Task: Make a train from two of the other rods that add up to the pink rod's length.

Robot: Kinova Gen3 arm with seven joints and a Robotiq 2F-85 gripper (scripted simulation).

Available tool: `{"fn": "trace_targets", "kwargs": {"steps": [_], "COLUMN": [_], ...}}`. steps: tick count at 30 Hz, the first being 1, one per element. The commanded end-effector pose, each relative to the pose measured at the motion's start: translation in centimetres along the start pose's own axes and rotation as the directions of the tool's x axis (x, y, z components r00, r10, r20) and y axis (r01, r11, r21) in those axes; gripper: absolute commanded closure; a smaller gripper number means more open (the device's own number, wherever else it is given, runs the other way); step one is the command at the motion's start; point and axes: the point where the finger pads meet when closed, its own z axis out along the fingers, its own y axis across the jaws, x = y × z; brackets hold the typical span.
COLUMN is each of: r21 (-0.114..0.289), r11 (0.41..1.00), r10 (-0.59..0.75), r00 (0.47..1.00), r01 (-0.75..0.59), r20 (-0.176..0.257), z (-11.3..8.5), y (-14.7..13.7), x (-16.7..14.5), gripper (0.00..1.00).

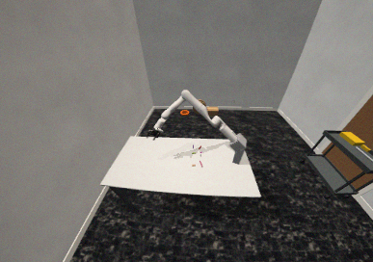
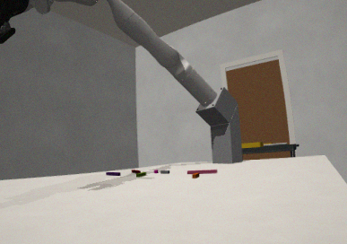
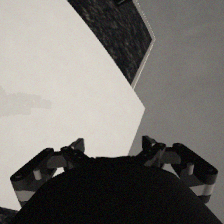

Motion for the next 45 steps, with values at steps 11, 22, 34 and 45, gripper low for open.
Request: {"fn": "trace_targets", "kwargs": {"steps": [11, 22, 34, 45], "r21": [0.030, 0.059, 0.059, 0.088], "r11": [0.998, 0.993, 0.993, 0.985], "r10": [-0.051, -0.101, -0.101, -0.150], "r00": [0.999, 0.995, 0.995, 0.989], "r01": [0.051, 0.100, 0.100, 0.148], "r20": [0.010, 0.013, 0.013, 0.013], "z": [0.0, 0.0, 0.0, 0.0], "y": [-1.6, -3.2, -3.2, -4.8], "x": [0.6, 1.4, 1.4, 2.1], "gripper": [0.00, 0.00, 0.00, 0.00]}}
